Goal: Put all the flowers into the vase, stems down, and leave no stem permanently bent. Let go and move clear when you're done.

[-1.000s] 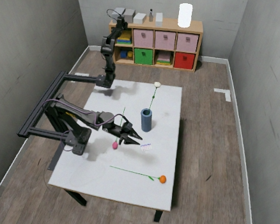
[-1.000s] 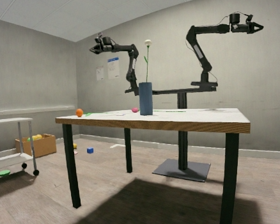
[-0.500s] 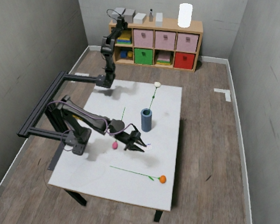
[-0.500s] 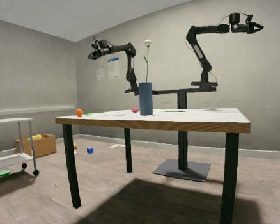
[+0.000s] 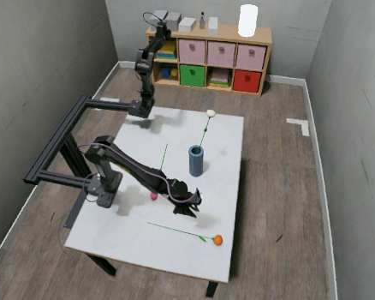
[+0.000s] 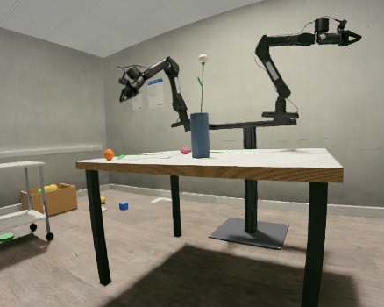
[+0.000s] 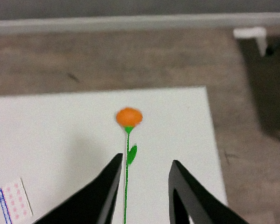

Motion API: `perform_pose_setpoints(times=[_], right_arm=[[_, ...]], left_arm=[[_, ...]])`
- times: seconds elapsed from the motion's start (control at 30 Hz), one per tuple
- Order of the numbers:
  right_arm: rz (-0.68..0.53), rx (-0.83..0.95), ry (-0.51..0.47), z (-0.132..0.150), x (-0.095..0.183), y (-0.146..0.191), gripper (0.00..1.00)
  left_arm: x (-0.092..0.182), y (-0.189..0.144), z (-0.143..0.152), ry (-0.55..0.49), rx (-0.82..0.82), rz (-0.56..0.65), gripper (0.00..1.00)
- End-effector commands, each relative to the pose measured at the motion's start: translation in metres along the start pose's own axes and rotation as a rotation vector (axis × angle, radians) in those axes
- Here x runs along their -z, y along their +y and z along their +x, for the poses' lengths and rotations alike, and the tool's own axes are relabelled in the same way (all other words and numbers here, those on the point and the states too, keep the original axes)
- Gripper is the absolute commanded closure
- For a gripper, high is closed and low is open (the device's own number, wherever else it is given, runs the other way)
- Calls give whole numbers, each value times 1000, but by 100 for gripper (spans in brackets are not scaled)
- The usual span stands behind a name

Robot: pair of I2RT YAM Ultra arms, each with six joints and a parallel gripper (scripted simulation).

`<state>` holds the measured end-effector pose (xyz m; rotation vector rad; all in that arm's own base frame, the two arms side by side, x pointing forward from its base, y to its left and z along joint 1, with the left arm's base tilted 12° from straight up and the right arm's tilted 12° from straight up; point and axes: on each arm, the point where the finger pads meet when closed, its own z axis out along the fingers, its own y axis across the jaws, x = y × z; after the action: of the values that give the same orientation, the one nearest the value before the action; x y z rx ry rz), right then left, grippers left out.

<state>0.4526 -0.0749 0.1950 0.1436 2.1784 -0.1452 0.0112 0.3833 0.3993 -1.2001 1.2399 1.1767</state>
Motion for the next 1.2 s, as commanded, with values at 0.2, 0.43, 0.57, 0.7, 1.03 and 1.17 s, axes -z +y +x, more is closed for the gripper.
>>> perform_pose_setpoints(times=[0.2, 0.43, 0.57, 0.7, 1.03, 1.17], right_arm=[[15, 43, 281, 73, -52, -2, 70], [12, 67, 468, 132, -77, -1, 70], [10, 81, 572, 166, -87, 0, 70], [7, 92, 654, 192, -92, 0, 70], [2, 107, 756, 226, -96, 1, 70], [3, 109, 755, 223, -97, 0, 70]], left_arm=[[-2, 2, 1, 3, 6, -1, 70], [-2, 2, 1, 3, 6, -1, 70], [-2, 2, 1, 3, 6, -1, 70], [-2, 2, 1, 3, 6, -1, 70], [-2, 2, 1, 3, 6, -1, 70], [-2, 2, 1, 3, 6, -1, 70]])
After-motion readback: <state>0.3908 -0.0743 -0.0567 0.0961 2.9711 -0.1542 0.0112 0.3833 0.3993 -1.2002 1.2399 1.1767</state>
